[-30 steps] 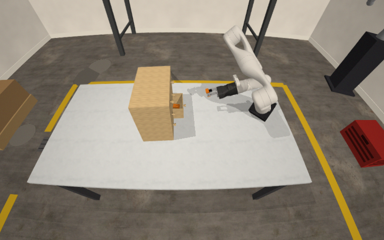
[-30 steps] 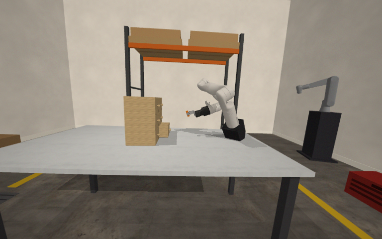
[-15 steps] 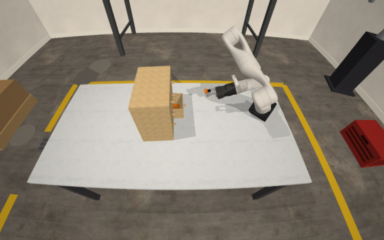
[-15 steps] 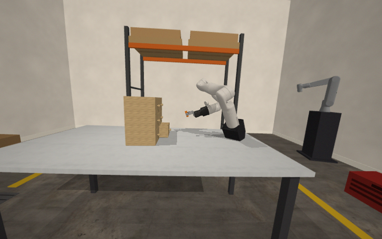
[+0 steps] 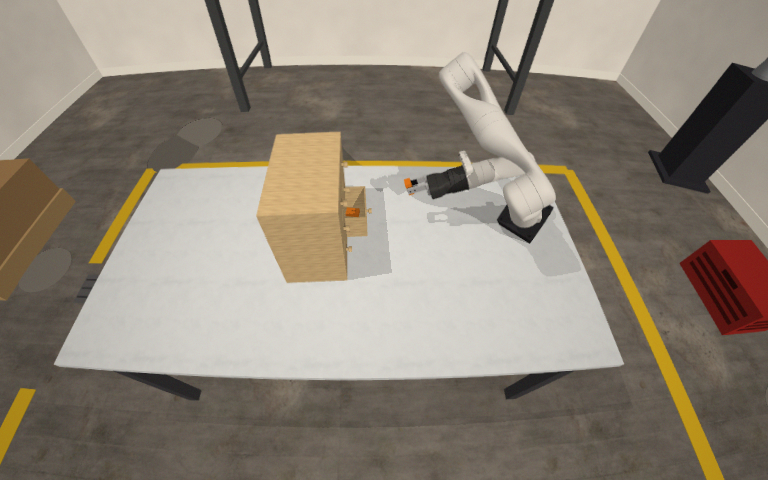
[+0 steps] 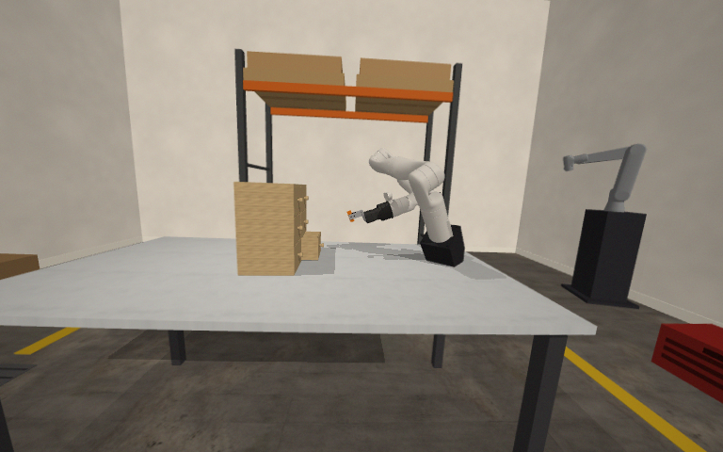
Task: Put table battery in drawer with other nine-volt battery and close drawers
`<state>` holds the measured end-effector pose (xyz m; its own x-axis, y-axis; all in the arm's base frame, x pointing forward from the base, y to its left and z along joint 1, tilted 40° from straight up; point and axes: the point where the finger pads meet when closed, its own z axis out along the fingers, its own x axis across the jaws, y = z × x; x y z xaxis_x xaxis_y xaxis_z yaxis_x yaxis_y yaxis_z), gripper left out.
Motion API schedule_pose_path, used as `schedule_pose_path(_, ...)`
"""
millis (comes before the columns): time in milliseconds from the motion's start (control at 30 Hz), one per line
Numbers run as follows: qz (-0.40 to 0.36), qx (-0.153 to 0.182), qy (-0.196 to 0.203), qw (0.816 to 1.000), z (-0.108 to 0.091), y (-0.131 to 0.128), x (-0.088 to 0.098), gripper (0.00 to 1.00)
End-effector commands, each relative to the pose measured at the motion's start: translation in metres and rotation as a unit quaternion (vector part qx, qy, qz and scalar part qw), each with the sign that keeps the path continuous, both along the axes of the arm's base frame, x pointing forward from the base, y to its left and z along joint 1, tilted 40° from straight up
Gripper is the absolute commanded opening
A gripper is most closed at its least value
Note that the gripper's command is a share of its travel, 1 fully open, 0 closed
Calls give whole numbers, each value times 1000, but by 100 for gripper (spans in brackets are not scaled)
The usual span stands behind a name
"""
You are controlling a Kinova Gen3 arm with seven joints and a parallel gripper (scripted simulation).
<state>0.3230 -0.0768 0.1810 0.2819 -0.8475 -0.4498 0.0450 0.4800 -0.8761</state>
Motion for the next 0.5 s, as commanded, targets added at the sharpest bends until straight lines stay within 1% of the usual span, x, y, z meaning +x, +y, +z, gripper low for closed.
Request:
schedule_pose_path(0, 1, -1, -1, 1000, 2, 1, 2, 51)
schedule_pose_path(467, 1, -1, -1, 1000, 5, 4, 17, 51)
